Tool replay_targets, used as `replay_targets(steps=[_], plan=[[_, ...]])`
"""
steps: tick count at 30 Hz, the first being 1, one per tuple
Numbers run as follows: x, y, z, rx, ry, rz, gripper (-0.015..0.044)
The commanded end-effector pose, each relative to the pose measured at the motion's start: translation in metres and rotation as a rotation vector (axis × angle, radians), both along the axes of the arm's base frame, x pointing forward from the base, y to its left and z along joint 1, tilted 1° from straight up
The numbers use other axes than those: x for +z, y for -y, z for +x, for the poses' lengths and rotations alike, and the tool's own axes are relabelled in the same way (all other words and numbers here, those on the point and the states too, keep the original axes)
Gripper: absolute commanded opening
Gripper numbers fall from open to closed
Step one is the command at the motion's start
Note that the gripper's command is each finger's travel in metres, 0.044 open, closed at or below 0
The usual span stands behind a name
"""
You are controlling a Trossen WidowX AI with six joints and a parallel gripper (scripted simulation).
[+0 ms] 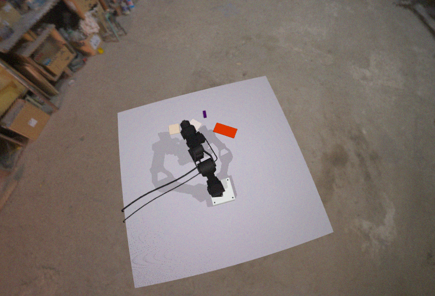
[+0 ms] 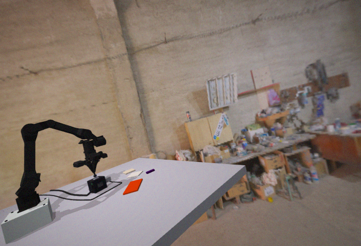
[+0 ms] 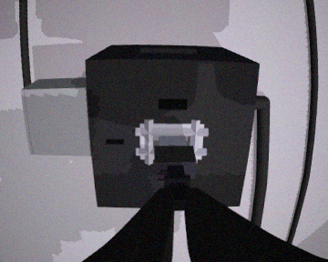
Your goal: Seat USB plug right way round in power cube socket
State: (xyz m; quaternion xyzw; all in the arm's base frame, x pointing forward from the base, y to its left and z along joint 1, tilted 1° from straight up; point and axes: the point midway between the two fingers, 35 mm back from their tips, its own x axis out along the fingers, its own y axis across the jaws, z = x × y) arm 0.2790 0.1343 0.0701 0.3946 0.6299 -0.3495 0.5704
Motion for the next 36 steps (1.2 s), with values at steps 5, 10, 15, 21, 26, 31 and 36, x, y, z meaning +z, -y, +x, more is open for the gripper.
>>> replay_targets(steps=[5,10,15,21,26,31,36], plan=[[-0.0017,-0.0004,0.0,-0.006,-0.003,0.002,0.0],[-0.0023,-0.0004,0.0,-0.006,-0.003,0.002,0.0],[-0.0029,-0.0004,0.0,-0.006,-0.003,0.002,0.0],[-0.0036,-0.0004,0.0,-0.006,-0.003,0.002,0.0],[-0.0042,-0.0004,0.0,-0.006,-0.003,0.002,0.0],[-0.0048,-0.0004,0.0,-0.006,-0.003,0.002,0.0],[-0.0054,-0.0004,0.0,-0.006,-0.003,0.002,0.0]])
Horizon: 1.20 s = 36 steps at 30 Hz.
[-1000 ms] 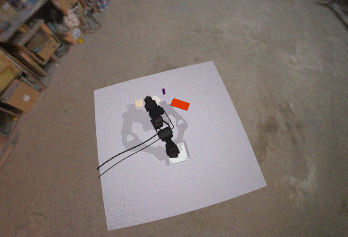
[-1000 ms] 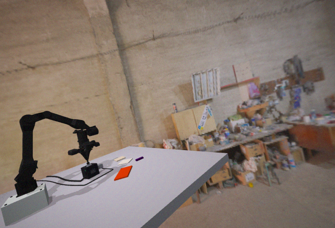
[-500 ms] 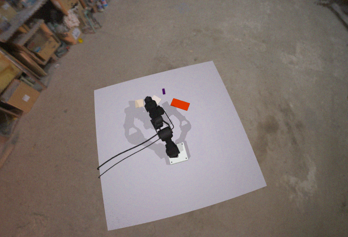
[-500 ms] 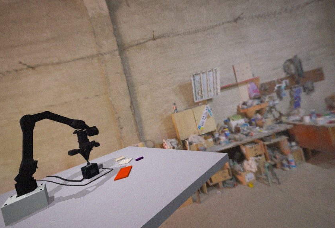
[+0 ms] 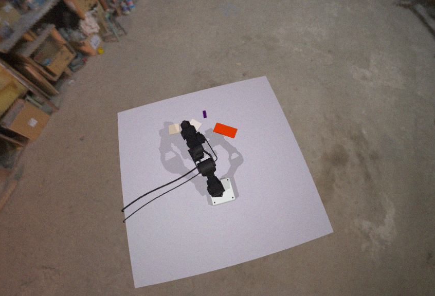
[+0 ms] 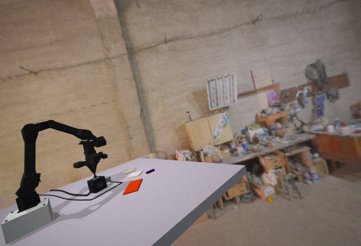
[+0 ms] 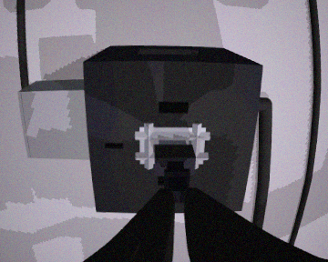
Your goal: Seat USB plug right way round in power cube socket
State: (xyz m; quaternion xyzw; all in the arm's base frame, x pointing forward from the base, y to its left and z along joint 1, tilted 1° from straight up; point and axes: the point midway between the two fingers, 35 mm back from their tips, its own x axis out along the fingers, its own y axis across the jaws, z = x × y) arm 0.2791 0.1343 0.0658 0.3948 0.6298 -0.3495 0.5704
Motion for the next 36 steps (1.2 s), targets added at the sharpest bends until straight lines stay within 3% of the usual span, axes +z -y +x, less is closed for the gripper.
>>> replay_targets(steps=[1,36], plan=[[-0.0013,-0.0005,-0.0001,-0.005,-0.003,0.002,0.0],[-0.0055,-0.0005,-0.0001,-0.005,-0.003,0.002,0.0]])
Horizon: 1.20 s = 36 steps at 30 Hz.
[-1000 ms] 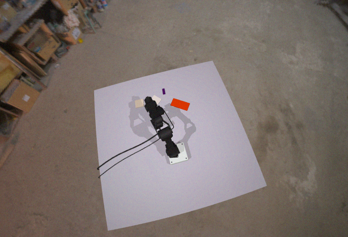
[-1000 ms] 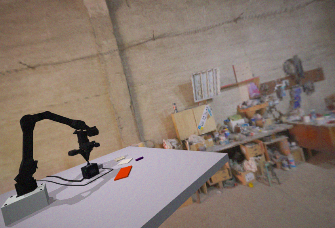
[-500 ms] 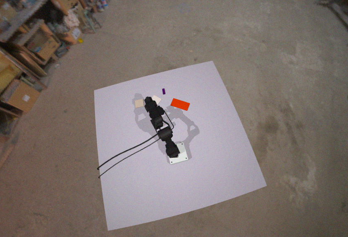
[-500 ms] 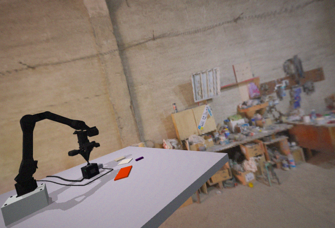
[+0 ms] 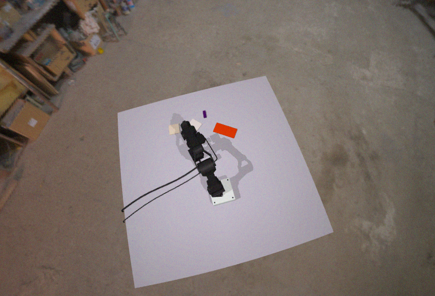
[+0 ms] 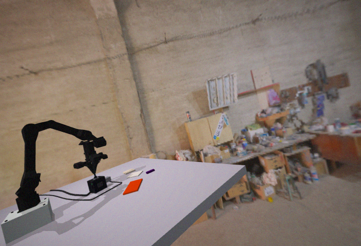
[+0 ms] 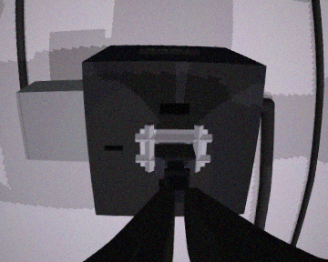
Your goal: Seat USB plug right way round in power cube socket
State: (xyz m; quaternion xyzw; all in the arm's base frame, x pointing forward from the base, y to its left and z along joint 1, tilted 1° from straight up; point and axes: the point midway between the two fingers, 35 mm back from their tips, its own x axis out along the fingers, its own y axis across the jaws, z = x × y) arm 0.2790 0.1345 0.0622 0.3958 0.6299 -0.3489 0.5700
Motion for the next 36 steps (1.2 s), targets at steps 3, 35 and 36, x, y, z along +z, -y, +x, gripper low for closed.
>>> replay_targets(steps=[3,35,36], plan=[[-0.0023,-0.0003,0.0,-0.005,-0.003,0.0,0.0],[-0.0062,-0.0003,0.0,-0.005,-0.003,0.0,0.0],[-0.0063,-0.0003,0.0,-0.005,-0.003,0.0,0.0]])
